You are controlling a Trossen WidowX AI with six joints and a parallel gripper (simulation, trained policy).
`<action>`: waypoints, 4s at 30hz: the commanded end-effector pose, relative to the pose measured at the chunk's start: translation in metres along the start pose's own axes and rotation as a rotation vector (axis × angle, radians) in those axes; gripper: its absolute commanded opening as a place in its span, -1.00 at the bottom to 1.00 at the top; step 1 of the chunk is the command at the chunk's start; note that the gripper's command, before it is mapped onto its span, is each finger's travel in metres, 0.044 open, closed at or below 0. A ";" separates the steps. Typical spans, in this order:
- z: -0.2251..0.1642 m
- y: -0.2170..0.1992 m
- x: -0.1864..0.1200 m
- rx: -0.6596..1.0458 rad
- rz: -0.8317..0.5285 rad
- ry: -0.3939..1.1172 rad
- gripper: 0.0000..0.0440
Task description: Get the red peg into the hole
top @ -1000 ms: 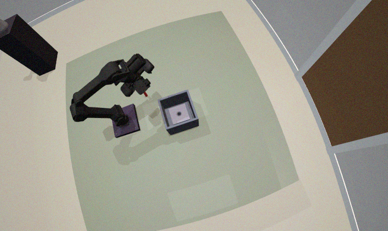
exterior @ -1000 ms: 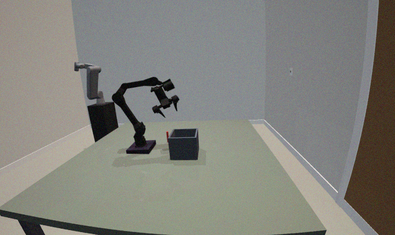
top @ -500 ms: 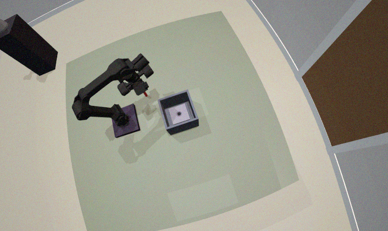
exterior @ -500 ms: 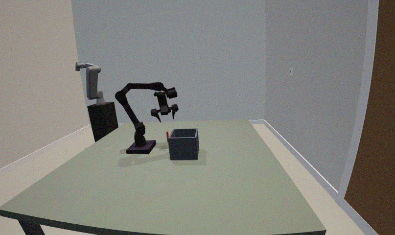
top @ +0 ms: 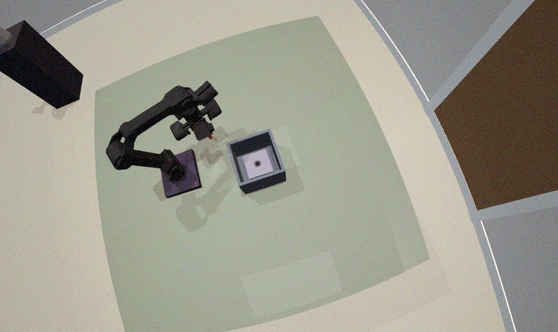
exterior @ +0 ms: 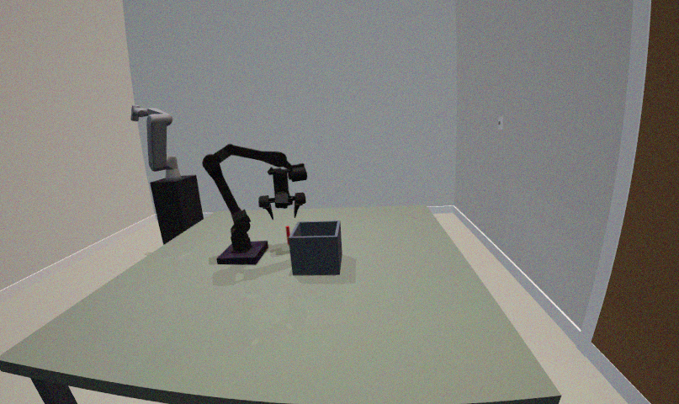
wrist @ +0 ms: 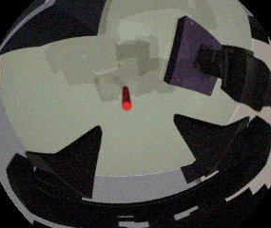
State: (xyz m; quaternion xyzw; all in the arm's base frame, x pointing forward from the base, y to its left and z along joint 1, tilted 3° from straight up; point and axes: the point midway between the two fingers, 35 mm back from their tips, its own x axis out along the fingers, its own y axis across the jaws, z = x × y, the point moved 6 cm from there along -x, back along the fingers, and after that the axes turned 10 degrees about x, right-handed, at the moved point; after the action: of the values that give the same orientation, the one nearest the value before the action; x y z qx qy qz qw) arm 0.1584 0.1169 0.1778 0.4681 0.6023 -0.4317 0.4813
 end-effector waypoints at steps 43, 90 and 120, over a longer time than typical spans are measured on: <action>0.002 0.026 0.069 0.003 0.058 0.003 -1.00; 0.081 0.051 -0.091 0.042 0.400 -0.128 -1.00; 0.158 0.082 -0.075 0.114 0.282 -0.147 -1.00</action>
State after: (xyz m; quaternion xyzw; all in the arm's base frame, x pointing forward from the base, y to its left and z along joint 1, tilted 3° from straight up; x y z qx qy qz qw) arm 0.2695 -0.0275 0.2275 0.5452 0.4613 -0.4245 0.5566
